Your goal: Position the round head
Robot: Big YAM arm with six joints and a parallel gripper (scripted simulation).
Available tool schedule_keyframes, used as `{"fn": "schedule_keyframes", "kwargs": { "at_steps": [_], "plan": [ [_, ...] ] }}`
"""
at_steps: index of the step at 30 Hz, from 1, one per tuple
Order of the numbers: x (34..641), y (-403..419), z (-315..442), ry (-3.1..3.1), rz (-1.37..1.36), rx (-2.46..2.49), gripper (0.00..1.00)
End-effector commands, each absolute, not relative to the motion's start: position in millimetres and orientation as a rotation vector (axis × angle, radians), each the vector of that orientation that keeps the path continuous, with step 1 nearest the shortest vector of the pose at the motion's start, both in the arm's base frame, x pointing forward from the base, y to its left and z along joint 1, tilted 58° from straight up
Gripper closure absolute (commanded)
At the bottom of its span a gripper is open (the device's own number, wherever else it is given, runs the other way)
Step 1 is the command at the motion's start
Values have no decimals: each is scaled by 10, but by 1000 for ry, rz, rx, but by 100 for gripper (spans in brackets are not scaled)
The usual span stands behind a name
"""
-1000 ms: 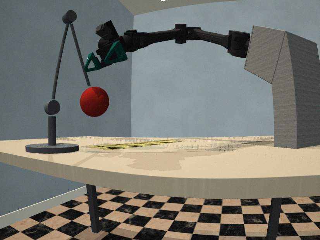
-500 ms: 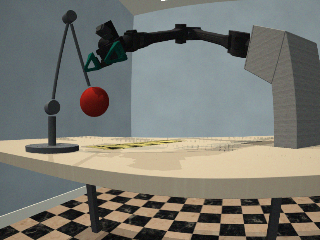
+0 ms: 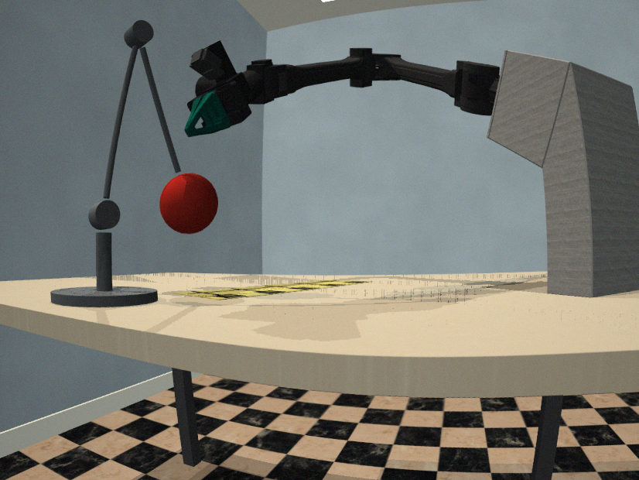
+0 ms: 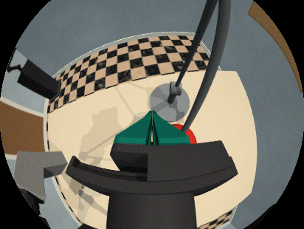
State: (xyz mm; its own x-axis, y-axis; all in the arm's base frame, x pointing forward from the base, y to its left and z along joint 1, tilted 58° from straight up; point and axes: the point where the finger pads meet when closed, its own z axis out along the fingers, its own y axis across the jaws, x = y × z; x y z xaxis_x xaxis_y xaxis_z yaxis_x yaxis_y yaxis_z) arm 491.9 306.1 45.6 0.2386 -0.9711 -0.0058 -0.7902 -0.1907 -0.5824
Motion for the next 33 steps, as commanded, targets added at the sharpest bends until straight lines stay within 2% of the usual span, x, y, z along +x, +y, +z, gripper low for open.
{"fn": "schedule_keyframes", "kwargs": {
  "at_steps": [1,24,25,33],
  "plan": [
    [4955,3095,498,1597,-512,-2038,100],
    [4911,3097,483,1598,-508,-2046,100],
    [4911,3097,483,1598,-508,-2046,0],
    [4911,3097,483,1598,-508,-2046,0]
  ]
}}
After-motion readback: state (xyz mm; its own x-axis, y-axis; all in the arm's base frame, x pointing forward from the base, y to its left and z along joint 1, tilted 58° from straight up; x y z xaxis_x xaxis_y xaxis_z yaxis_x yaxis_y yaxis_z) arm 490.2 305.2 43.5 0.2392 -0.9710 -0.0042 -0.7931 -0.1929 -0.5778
